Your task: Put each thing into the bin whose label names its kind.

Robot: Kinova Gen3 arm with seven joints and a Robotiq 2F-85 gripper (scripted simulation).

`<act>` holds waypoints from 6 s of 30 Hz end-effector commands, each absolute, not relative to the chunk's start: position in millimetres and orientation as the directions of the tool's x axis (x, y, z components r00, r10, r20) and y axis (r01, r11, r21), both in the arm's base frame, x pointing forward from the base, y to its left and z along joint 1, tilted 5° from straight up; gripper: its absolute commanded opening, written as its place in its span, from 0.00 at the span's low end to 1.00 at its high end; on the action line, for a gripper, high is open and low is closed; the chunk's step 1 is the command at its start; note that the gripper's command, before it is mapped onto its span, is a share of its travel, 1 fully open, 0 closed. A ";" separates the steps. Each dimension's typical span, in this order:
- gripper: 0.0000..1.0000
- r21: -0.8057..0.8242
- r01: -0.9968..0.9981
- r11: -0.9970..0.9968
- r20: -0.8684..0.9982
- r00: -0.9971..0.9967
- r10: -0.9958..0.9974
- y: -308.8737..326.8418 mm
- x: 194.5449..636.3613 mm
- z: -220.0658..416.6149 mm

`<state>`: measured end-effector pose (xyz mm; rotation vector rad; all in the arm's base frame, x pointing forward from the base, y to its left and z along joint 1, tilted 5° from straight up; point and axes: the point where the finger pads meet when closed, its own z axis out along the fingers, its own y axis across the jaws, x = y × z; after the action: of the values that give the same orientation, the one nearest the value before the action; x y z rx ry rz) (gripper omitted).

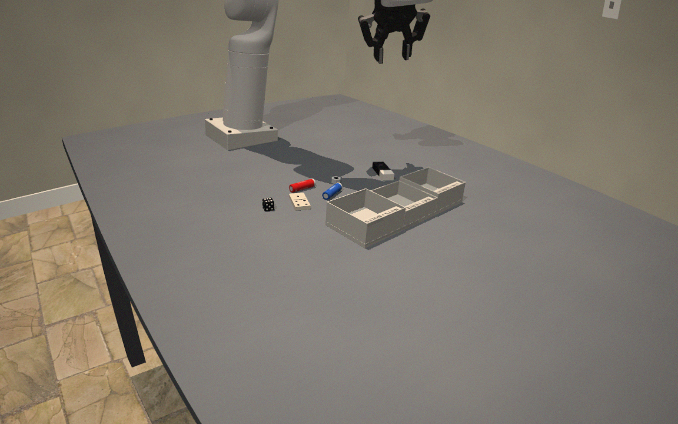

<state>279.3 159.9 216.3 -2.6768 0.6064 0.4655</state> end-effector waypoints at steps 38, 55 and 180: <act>0.09 0.166 -0.863 0.477 -0.160 -0.501 -0.850 46.1 331.1 195.1; 0.09 0.116 -0.303 0.946 -0.042 -0.953 -0.300 -11.5 348.9 195.3; 0.09 -0.073 0.065 -0.995 0.039 0.997 0.062 -68.3 464.9 13.0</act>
<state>464.6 -67.8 12.7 -3.0649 -0.0988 -0.0553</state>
